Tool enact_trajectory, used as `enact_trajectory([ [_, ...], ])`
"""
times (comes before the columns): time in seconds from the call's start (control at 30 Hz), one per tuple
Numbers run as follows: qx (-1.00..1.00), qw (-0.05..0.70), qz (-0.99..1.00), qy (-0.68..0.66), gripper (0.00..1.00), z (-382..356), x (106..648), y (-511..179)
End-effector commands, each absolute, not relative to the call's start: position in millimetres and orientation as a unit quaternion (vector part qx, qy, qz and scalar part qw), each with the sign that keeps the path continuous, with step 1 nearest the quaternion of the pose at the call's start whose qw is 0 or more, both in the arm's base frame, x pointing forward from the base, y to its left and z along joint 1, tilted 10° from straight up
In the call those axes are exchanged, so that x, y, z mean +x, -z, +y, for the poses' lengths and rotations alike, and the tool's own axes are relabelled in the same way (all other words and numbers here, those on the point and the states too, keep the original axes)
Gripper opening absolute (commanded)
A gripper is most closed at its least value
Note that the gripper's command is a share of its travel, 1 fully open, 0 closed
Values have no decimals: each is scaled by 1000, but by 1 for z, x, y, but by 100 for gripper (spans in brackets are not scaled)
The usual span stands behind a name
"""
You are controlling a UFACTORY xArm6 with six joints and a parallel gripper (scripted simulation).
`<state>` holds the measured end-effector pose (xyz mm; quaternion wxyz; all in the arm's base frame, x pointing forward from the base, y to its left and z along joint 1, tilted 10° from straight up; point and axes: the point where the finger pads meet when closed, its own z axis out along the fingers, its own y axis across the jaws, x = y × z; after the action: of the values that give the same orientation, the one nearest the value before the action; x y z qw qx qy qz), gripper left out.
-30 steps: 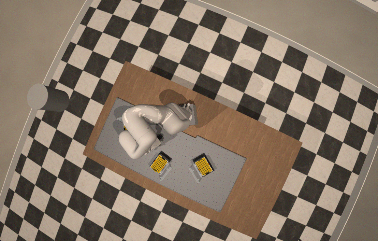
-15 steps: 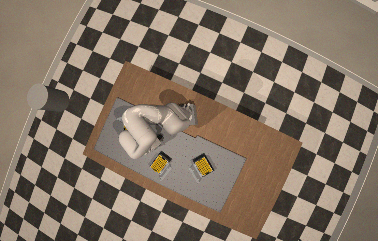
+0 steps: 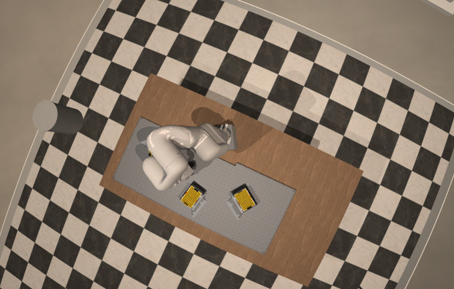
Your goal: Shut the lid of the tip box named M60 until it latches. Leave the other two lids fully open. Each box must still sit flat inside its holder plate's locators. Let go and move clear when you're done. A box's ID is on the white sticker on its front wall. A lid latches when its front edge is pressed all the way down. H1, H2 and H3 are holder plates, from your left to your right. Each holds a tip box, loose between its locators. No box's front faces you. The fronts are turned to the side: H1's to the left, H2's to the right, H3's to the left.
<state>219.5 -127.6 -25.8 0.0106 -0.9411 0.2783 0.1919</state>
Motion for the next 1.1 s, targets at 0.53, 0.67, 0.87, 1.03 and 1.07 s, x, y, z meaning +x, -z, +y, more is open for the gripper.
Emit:
enact_trajectory([
  [0.53,-941,10,278,-191,0,-122,217,-14],
  [0.67,-941,10,278,-191,0,-119,216,-34],
  [0.87,-941,10,278,-190,0,-115,213,-63],
  [1.03,-941,10,278,-190,0,-112,212,-78],
  [1.07,-941,10,278,-190,0,-112,212,-83],
])
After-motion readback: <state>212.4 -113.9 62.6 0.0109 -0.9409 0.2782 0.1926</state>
